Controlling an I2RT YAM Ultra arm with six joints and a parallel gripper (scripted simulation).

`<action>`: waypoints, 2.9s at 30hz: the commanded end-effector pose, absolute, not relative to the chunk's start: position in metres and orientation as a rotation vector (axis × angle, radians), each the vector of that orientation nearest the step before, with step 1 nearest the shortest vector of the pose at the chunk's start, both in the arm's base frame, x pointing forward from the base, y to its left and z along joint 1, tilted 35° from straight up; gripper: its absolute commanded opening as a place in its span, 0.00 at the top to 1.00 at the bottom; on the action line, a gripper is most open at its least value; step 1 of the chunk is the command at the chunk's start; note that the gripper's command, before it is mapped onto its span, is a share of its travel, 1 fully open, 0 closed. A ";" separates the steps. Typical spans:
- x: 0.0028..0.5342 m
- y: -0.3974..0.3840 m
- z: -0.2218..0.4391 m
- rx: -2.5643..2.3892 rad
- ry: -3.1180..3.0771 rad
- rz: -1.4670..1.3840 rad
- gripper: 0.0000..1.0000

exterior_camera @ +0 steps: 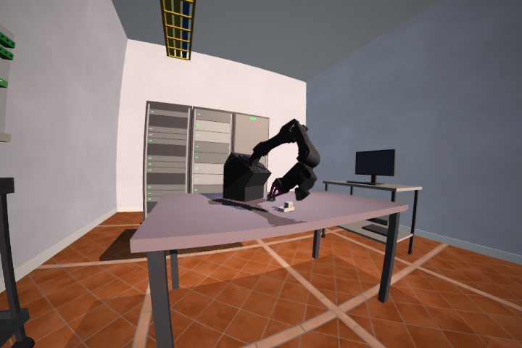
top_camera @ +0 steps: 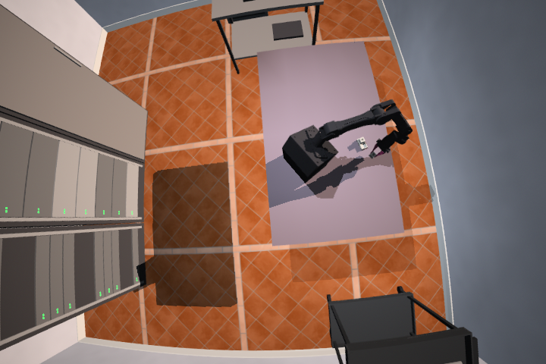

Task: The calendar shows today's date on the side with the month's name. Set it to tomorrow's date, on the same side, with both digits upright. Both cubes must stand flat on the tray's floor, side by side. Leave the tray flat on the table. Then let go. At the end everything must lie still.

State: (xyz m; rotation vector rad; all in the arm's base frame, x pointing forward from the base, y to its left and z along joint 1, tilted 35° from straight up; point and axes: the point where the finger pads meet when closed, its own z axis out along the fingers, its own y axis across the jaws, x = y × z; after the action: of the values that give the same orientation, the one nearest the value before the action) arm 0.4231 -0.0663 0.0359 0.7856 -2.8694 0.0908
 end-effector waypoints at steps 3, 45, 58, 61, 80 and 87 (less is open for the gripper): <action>0.418 -0.077 0.050 0.780 -2.880 0.112 0.73; 0.418 -0.076 0.048 0.861 -3.165 -0.014 0.73; 0.415 -0.077 0.047 0.927 -3.369 -0.112 0.73; 0.420 -0.076 0.052 0.947 -3.384 -0.104 0.73; 0.422 -0.081 0.055 1.026 -3.630 -0.225 0.73; 0.414 -0.078 0.040 1.007 -3.739 -0.370 0.73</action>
State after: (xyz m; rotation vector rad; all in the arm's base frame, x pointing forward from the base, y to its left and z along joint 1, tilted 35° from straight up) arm 0.4113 -0.0739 0.0341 0.9976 -3.6402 -0.3145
